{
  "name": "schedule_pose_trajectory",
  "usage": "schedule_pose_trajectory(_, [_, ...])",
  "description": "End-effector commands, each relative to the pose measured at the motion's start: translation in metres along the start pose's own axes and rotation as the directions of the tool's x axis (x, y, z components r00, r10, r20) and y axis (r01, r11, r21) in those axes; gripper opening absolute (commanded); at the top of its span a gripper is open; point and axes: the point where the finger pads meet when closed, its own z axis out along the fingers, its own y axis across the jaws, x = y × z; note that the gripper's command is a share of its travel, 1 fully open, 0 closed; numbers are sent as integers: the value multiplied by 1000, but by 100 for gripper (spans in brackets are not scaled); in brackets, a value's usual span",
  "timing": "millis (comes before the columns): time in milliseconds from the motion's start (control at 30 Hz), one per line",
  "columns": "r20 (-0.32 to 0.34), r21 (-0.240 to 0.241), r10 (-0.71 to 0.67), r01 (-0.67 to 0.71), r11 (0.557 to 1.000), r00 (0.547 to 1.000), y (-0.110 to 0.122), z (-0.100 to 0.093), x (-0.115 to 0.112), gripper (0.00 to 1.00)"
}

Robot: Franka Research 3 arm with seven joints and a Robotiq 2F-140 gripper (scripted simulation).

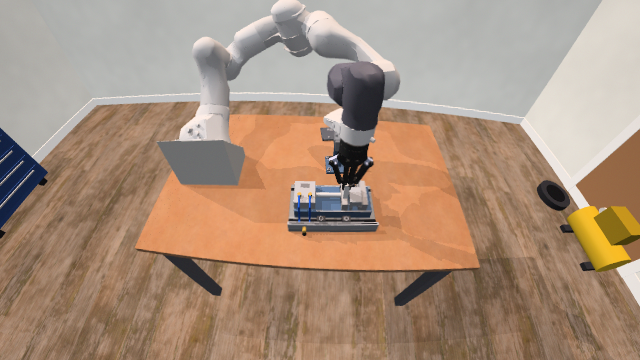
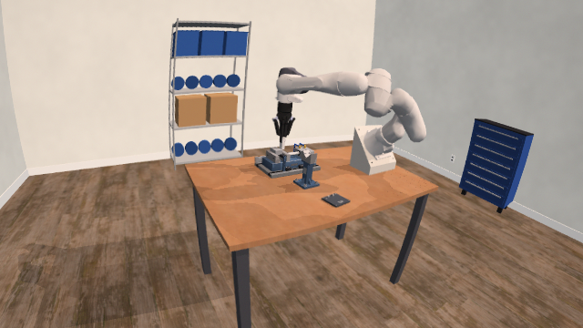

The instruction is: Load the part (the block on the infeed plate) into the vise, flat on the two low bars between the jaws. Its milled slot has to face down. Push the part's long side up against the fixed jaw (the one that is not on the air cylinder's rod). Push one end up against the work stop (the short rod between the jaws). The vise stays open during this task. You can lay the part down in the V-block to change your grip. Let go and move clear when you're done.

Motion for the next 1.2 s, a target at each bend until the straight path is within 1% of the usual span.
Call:
schedule_pose_trajectory(0, [0, -2, -4, 4, 1000, 1000, 0, 2, -1, 0])
schedule_pose_trajectory(1167, [0, -2, -4, 4, 1000, 1000, 3, 2, -1, 0])
